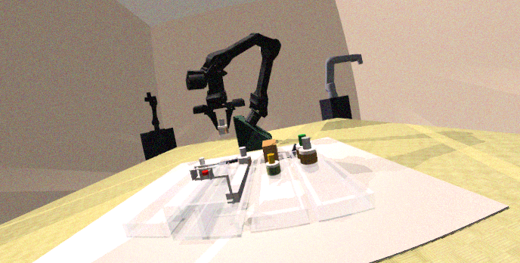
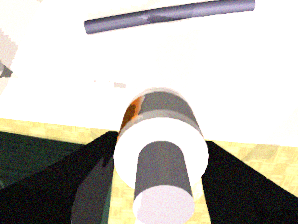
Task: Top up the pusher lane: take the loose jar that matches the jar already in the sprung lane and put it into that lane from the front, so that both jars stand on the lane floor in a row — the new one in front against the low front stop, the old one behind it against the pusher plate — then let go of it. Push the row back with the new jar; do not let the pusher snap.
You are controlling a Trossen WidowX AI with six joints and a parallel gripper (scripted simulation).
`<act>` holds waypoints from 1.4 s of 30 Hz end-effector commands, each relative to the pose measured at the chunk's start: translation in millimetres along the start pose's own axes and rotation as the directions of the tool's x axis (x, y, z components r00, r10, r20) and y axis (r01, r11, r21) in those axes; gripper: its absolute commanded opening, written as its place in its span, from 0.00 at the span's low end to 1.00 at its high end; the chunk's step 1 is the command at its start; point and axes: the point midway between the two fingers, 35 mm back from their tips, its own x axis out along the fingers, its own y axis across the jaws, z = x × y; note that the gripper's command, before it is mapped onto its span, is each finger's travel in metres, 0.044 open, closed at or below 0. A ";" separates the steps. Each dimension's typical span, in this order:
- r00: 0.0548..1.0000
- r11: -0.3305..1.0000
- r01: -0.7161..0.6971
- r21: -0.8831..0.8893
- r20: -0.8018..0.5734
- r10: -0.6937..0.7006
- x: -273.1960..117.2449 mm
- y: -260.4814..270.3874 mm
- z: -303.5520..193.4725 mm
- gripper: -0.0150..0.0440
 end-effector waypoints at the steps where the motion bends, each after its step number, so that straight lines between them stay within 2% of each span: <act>1: 1.000 1.000 0.011 0.006 0.011 -0.011 1.9 6.2 17.5 0.25; 23: 0.999 0.998 -0.028 0.048 0.024 0.027 36.2 79.3 100.8 0.25; 35: 0.999 0.998 -0.032 0.049 0.024 0.031 61.8 83.2 102.3 0.25; 42: 0.999 0.998 -0.032 0.049 0.024 0.031 62.5 83.2 103.2 0.25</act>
